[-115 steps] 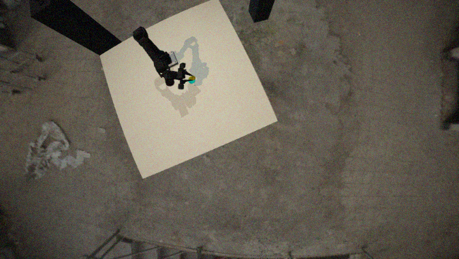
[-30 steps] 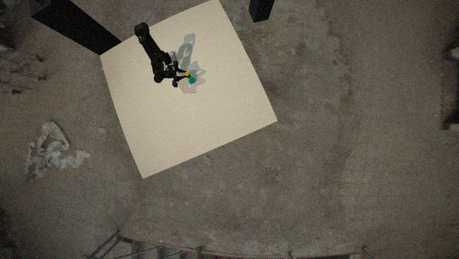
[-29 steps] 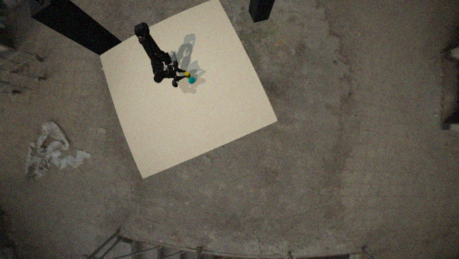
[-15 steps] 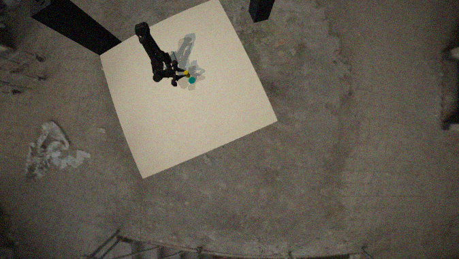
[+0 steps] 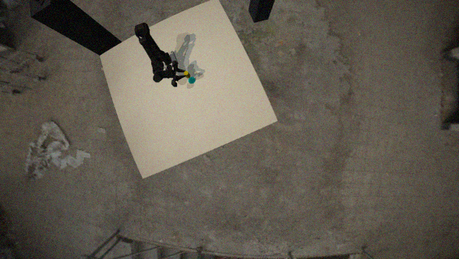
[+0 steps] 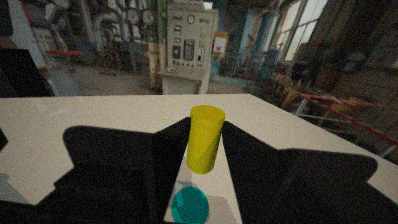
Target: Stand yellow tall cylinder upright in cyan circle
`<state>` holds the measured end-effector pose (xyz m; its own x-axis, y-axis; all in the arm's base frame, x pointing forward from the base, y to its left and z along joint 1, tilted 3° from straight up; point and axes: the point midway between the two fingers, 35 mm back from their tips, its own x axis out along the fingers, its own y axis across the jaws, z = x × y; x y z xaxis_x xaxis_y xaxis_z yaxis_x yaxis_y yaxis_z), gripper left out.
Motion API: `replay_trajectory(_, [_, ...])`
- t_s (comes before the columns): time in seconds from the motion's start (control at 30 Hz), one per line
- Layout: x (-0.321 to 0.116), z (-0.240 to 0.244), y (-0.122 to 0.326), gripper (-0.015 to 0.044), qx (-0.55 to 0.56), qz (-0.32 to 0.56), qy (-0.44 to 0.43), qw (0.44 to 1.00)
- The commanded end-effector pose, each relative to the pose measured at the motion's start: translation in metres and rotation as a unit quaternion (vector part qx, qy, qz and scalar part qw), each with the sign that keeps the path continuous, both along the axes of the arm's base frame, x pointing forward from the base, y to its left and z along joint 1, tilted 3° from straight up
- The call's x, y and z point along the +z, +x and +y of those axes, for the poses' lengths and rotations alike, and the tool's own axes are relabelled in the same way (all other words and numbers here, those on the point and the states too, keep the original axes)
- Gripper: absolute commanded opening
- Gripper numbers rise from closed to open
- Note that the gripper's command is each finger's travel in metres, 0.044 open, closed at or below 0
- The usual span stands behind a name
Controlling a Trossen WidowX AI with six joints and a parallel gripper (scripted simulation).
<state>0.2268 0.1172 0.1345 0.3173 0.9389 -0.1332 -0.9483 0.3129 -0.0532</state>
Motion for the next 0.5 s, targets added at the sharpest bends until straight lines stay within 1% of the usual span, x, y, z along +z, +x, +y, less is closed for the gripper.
replay_trajectory(0.0, [-0.009,0.0,0.001,0.0105,0.002,0.004,0.002,1.0])
replay_trajectory(0.47, [-0.04,-0.003,0.006,0.0105,0.002,0.004,0.002,1.0])
